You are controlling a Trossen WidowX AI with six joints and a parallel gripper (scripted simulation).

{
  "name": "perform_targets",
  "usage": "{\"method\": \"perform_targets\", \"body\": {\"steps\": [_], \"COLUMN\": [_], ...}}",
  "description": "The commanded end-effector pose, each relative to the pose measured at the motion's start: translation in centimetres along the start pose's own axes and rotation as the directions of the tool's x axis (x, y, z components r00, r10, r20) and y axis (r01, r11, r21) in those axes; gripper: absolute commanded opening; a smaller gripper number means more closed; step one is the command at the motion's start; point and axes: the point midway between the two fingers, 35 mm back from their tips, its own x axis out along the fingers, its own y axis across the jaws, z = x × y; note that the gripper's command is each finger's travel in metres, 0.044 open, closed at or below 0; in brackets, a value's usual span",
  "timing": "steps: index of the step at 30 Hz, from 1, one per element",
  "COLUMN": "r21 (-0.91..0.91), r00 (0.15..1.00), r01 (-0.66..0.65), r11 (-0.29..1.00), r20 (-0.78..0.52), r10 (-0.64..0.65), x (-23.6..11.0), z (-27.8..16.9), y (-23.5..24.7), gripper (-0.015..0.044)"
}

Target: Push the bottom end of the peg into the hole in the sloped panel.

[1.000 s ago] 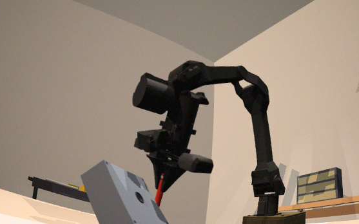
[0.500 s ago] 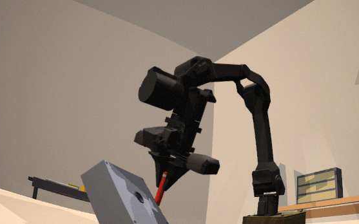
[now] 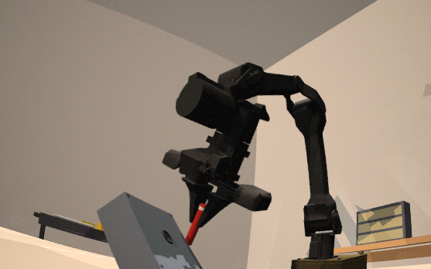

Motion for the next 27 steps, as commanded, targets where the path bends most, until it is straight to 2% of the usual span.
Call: {"method": "perform_targets", "body": {"steps": [1, 27], "r21": [-0.04, -0.226], "r00": [1.0, 0.99], "r01": [0.021, 0.142], "r11": [0.999, 0.964], "r20": [0.0, 0.038], "r10": [-0.021, -0.137], "x": [-0.3, -2.3], "z": [0.3, 2.0], "y": [0.3, 2.3], "gripper": [0.0, 0.0]}}
